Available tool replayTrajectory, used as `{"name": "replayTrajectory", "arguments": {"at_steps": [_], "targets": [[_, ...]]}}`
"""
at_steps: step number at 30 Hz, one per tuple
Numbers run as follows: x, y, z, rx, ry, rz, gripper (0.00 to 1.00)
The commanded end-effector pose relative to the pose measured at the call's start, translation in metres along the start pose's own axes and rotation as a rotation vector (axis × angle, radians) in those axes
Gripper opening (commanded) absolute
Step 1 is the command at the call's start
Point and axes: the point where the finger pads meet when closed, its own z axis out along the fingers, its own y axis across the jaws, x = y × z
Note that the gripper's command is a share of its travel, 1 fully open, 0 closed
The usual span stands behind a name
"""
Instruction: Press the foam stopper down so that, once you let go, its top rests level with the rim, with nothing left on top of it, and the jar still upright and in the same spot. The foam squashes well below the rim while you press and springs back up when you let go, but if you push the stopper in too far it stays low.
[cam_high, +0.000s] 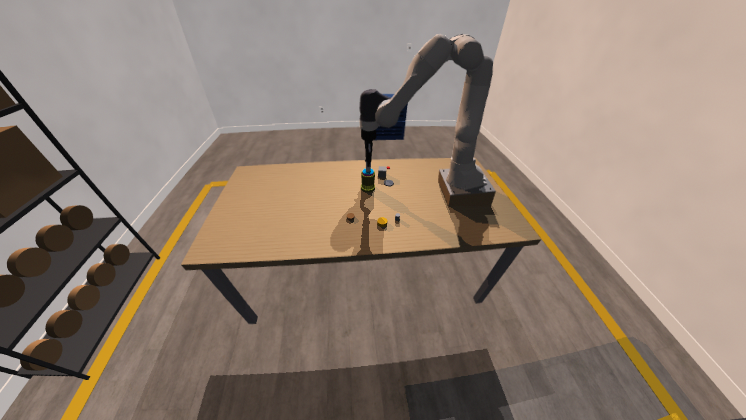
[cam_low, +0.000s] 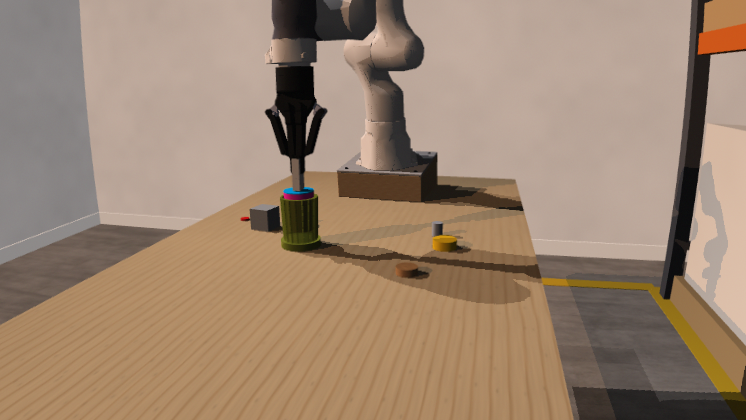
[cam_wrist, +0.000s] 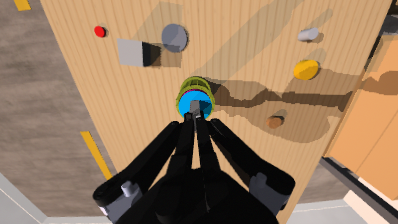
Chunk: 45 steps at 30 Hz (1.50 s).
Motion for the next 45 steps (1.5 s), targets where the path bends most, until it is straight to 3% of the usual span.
{"name": "replayTrajectory", "arguments": {"at_steps": [1, 45], "targets": [[0.000, 0.001, 0.002, 0.001, -0.001, 0.002, 0.00], [0.006, 0.002, 0.021, 0.001, -0.001, 0.002, 0.00]]}}
